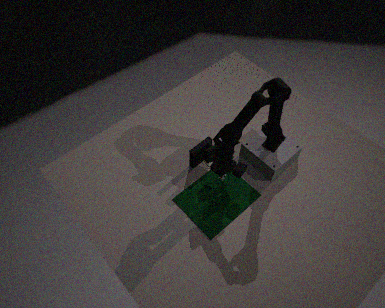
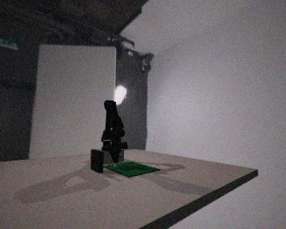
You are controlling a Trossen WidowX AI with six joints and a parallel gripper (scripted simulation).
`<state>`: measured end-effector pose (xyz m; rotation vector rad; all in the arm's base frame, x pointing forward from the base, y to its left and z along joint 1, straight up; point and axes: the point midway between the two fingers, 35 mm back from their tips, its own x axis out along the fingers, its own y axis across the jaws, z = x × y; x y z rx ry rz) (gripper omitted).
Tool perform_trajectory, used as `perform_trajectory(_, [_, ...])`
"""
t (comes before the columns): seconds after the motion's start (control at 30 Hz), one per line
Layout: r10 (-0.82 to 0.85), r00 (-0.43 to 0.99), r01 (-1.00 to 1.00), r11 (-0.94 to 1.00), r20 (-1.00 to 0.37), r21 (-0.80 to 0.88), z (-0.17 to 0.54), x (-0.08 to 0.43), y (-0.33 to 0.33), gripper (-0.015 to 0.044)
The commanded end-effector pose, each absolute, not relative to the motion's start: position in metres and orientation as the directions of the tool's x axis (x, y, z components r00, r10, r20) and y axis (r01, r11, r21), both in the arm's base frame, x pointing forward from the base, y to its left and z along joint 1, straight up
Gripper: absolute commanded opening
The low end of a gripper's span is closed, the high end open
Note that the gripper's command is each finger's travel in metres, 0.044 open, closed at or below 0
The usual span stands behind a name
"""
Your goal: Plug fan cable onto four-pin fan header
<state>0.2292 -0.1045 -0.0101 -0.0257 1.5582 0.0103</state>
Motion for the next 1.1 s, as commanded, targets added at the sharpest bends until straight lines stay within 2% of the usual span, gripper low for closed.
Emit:
perform_trajectory(0.0, [-0.007, 0.011, -0.018, 1.000, -1.000, -0.007, -0.0093, 0.2277, -0.1036, 0.0000])
perform_trajectory(1.07, [-0.007, 0.011, -0.018, 1.000, -1.000, -0.007, -0.0080, 0.2214, -0.1002, 0.0000])
